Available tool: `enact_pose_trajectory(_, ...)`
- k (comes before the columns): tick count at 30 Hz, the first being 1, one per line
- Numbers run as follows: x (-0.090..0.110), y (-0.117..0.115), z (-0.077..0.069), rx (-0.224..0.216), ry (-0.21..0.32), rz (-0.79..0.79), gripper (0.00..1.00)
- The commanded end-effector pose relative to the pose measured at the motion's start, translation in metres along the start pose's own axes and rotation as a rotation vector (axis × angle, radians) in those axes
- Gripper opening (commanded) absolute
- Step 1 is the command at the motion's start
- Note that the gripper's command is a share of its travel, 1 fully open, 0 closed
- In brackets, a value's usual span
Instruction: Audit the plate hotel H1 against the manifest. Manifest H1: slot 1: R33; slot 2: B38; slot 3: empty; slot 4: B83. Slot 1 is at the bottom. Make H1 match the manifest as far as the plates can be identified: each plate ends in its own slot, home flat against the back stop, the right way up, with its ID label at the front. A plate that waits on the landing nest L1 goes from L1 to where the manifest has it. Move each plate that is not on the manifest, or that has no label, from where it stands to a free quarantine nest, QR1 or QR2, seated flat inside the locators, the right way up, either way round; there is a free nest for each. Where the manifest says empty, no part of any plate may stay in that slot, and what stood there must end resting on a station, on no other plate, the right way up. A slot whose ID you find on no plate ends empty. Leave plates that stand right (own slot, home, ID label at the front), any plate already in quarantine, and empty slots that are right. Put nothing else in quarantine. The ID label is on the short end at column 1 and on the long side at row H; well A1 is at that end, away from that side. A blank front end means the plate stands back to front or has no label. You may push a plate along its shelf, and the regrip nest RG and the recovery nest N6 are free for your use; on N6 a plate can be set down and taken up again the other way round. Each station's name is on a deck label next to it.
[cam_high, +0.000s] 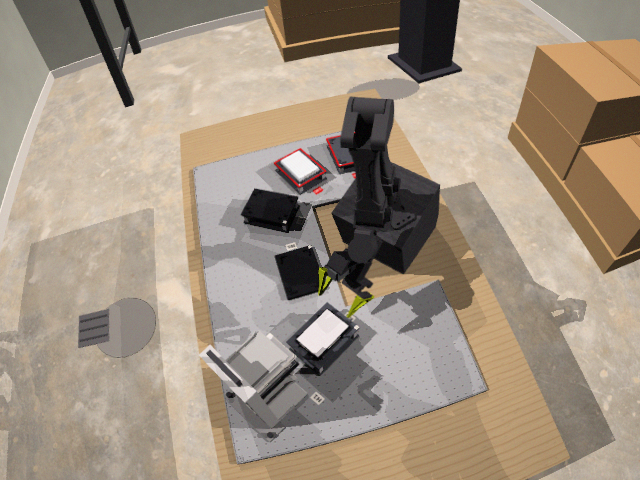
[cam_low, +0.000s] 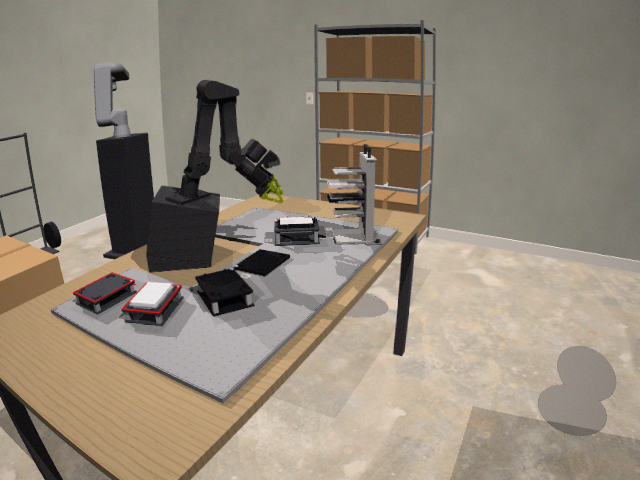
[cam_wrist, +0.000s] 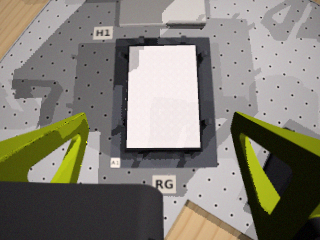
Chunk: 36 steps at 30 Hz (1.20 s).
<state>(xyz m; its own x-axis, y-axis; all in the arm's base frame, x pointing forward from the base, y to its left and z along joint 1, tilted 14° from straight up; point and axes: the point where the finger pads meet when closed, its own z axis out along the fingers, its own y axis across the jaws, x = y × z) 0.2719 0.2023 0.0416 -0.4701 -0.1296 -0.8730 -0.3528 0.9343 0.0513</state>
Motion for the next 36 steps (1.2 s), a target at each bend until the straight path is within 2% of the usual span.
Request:
enact_pose_trajectory(1,-0.014,0.005,-0.007,0.001,0.001,-0.002,1.0)
enact_pose_trajectory(4,-0.016,0.005,-0.009,0.001,0.001,-0.002,1.0)
enact_pose_trajectory(33,-0.068,0.005,-0.062,0.001,0.001,-0.001,1.0)
enact_pose_trajectory(36,-0.069,0.004,-0.063,0.004,0.001,-0.002,1.0)
